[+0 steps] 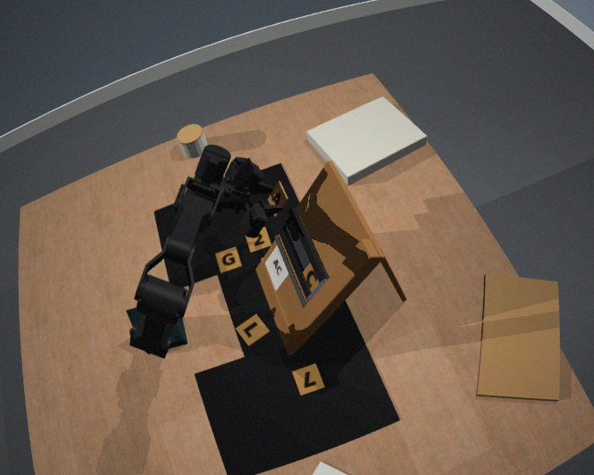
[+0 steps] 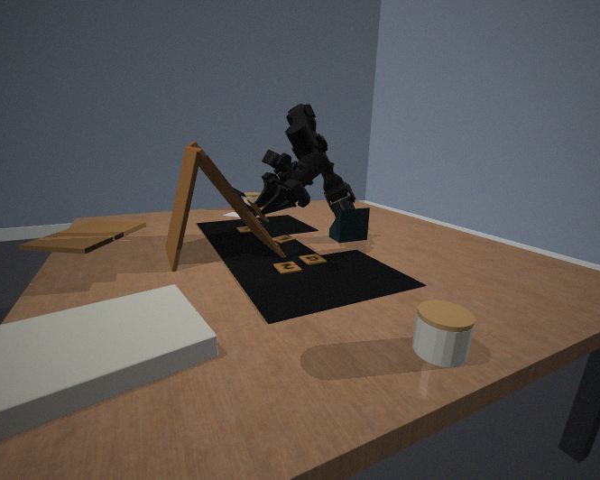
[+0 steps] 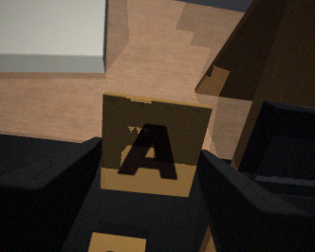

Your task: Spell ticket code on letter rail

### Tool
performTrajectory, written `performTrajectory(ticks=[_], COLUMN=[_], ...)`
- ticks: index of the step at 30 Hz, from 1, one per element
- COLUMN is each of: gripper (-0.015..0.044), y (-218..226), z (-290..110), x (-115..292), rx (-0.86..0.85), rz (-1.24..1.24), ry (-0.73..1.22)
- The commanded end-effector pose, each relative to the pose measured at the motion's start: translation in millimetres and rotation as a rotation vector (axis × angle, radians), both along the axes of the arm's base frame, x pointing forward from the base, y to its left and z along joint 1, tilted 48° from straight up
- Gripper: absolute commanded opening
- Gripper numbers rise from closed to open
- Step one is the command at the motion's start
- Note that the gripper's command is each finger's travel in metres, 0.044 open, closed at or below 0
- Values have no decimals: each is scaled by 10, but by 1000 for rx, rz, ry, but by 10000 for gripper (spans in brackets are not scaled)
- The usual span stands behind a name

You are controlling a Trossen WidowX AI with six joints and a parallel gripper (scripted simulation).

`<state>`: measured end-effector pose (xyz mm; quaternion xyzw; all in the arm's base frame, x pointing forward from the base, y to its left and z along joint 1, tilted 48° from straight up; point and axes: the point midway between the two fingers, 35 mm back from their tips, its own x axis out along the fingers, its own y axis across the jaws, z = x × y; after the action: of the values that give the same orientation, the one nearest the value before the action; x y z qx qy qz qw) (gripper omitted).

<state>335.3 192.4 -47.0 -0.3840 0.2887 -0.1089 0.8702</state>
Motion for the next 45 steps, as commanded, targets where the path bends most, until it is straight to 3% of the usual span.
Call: performTrajectory(ticks=[1, 45], gripper=[0, 0], y=[-10, -160], z=[27, 188], x=[2, 13], rx=[4, 2], rz=[4, 4], ry=[1, 2])
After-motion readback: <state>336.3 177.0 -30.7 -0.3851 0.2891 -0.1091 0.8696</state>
